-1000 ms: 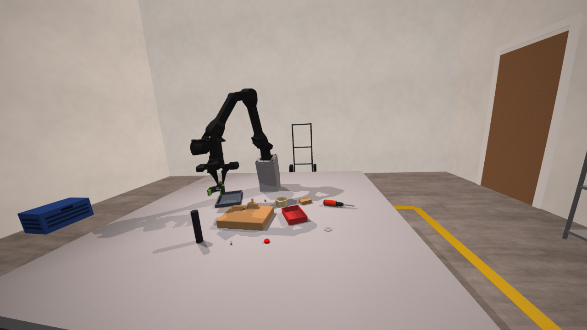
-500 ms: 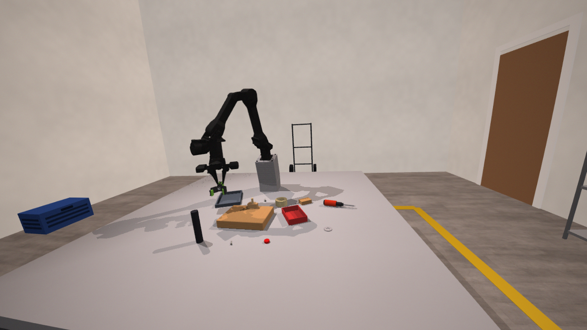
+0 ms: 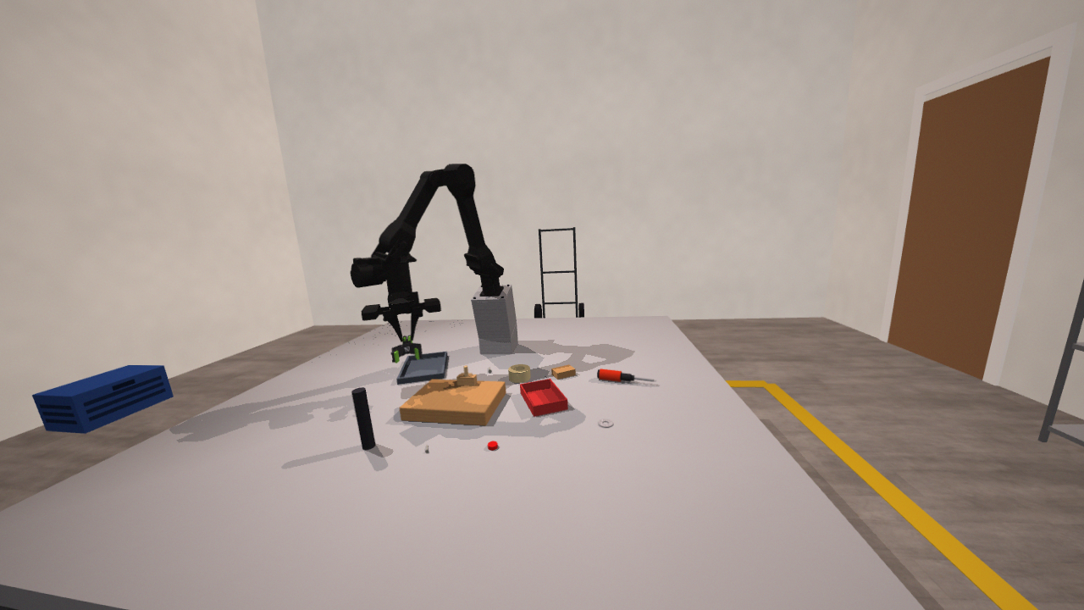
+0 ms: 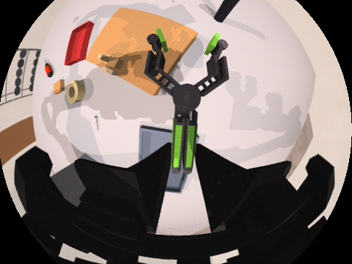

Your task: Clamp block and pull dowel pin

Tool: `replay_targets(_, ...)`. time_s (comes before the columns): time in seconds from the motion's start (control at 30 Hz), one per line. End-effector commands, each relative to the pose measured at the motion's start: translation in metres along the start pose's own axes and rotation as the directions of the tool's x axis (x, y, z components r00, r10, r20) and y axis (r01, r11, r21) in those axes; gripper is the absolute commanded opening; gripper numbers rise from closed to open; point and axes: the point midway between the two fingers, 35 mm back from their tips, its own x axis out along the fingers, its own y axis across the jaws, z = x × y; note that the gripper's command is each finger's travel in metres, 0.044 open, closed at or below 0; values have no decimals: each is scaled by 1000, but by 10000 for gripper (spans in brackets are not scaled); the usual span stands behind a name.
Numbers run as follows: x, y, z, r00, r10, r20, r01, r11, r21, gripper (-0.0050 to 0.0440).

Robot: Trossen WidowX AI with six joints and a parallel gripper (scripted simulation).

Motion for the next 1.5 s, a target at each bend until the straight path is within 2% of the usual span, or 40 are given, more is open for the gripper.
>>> replay_targets(0.0, 1, 0, 1, 1000, 3, -4, -3, 999, -32, 0)
replay_targets(1.47, 1, 0, 11, 1000, 2, -3, -3, 932, -364, 0)
